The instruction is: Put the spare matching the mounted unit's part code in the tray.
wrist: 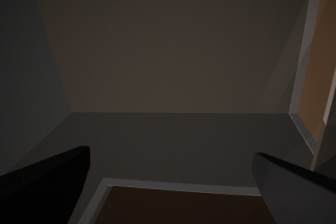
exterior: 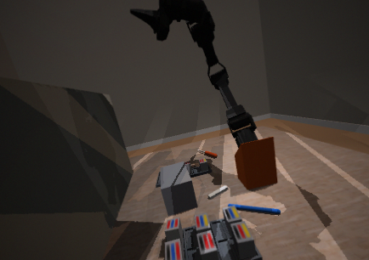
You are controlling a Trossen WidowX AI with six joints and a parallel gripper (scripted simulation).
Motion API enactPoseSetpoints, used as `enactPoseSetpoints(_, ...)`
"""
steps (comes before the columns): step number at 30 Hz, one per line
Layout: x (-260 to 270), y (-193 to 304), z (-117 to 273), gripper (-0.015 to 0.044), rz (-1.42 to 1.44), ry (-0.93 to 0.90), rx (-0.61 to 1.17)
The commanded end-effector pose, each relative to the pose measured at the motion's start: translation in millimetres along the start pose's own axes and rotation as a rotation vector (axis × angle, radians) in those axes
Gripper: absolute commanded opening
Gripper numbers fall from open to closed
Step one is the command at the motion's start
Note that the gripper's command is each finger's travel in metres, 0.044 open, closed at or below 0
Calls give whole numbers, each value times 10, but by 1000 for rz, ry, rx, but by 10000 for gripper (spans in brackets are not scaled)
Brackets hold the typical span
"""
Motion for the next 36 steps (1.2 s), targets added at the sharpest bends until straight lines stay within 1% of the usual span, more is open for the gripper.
enactPoseSetpoints(1,0,0,0,426,0,0,0)
enactPoseSetpoints(2,0,0,0,440,0,0,0)
enactPoseSetpoints(7,-10,2,-9,440,5,4,0)
enactPoseSetpoints(10,-167,21,-136,440,85,62,5)
enactPoseSetpoints(16,-992,-21,-610,440,418,358,63)
enactPoseSetpoints(20,-1616,-121,-827,440,640,590,159)
enactPoseSetpoints(24,-2253,-305,-903,440,825,832,298)
enactPoseSetpoints(27,-2717,-488,-864,440,936,1020,435)
enactPoseSetpoints(31,-3289,-781,-682,440,1038,1276,673)
enactPoseSetpoints(36,-3788,-1138,-337,440,1067,1540,1009)
Point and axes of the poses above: the point midway between the two fingers, 35 mm back from their tips, its own z axis back along the fingers, its own x axis across the jaws, y = z × x, the point moved 1 cm from there along z, back along the fingers, and after that the axes turned 2 degrees about -z, right-handed, at the moved point
